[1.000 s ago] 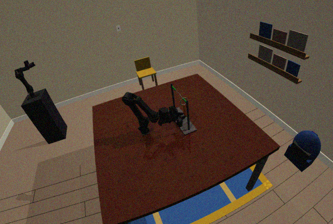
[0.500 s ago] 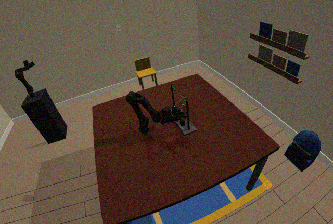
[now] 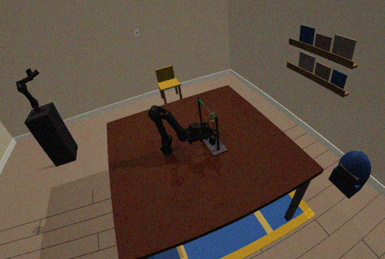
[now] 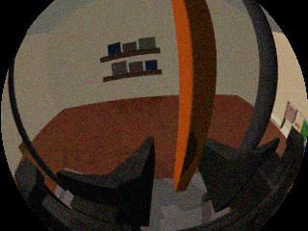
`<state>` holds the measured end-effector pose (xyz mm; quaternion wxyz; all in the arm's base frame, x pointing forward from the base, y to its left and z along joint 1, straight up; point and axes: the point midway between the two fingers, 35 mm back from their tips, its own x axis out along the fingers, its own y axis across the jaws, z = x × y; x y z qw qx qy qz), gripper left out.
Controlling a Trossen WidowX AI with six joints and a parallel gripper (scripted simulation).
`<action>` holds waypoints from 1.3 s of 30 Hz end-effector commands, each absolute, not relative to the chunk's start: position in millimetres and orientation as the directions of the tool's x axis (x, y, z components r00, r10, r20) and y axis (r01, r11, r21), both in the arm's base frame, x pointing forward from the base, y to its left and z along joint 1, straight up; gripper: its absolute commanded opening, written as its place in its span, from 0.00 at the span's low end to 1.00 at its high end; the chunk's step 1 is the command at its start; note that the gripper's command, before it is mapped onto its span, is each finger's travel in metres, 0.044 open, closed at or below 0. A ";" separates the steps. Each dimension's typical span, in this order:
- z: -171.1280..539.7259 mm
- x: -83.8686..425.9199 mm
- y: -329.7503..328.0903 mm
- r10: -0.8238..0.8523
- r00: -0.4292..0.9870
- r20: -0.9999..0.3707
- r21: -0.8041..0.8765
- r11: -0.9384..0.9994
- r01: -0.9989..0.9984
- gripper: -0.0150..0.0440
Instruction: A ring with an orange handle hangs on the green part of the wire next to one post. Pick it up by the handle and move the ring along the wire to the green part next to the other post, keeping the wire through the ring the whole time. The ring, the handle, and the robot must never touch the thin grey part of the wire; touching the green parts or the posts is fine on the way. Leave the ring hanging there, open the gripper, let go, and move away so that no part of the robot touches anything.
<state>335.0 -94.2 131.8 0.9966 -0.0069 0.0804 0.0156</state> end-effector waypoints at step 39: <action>149.2 335.6 -96.2 0.026 0.987 -0.160 -0.013 0.999 -0.029 0.00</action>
